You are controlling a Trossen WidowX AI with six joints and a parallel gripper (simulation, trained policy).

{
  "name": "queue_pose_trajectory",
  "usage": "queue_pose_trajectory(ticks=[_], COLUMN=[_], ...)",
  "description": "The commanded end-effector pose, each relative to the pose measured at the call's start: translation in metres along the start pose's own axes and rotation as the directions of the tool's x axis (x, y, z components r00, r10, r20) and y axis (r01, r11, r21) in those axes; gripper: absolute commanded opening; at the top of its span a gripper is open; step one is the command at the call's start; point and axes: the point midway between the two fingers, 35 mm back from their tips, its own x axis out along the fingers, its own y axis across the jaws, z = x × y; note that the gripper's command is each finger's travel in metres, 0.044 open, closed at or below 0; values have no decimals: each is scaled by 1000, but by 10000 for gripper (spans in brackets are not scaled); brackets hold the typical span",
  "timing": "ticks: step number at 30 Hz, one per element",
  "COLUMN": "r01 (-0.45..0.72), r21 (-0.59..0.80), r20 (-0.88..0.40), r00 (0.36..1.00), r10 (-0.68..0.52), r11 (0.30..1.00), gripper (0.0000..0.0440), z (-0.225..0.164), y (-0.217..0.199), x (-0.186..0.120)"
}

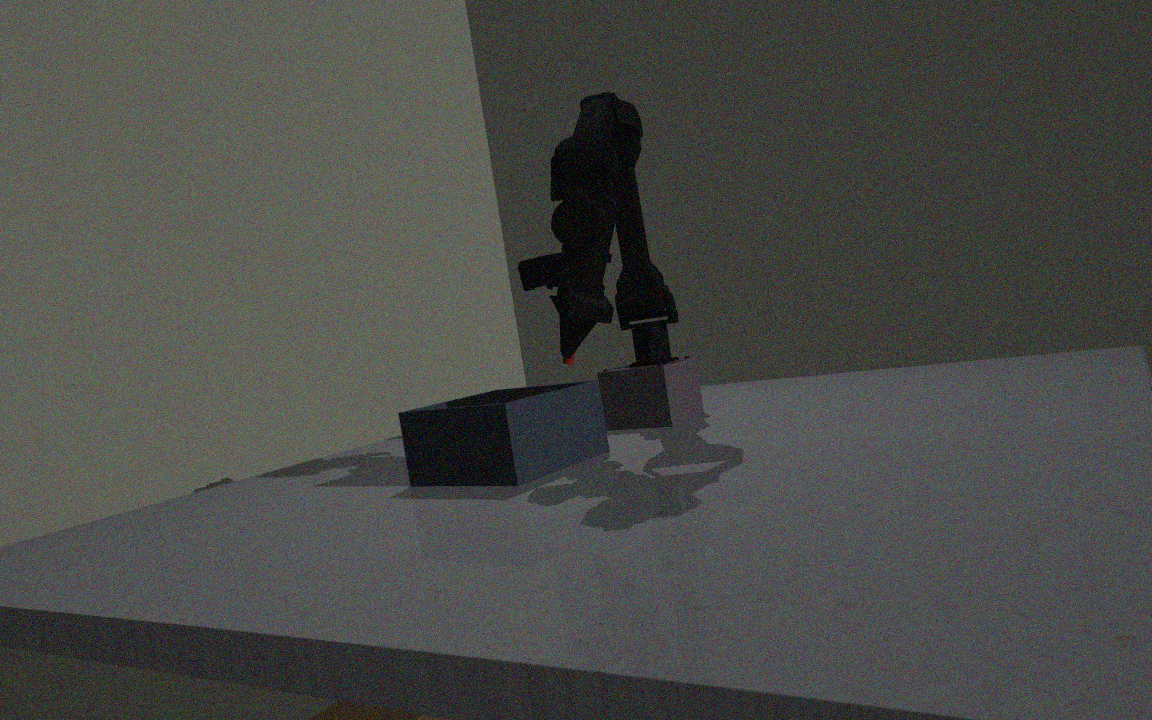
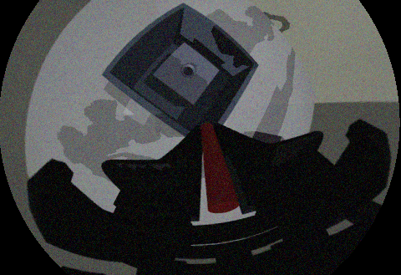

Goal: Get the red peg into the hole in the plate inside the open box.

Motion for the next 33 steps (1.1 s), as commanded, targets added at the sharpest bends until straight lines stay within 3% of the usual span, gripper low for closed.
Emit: queue_pose_trajectory(ticks=[1,13,22,24,30,33], r01=[-5,-42,-92,-100,-121,-137], r21=[21,37,-15,-35,-70,-99], r20=[5,-30,-71,-89,-137,-135], r00=[1000,999,993,991,984,983], r10=[5,43,91,96,110,123], r11=[1000,998,996,994,990,986], gripper=[0,0,0,18,148,151], z=[17,66,82,80,79,87], y=[0,0,6,7,11,12], x=[5,38,69,76,95,97])
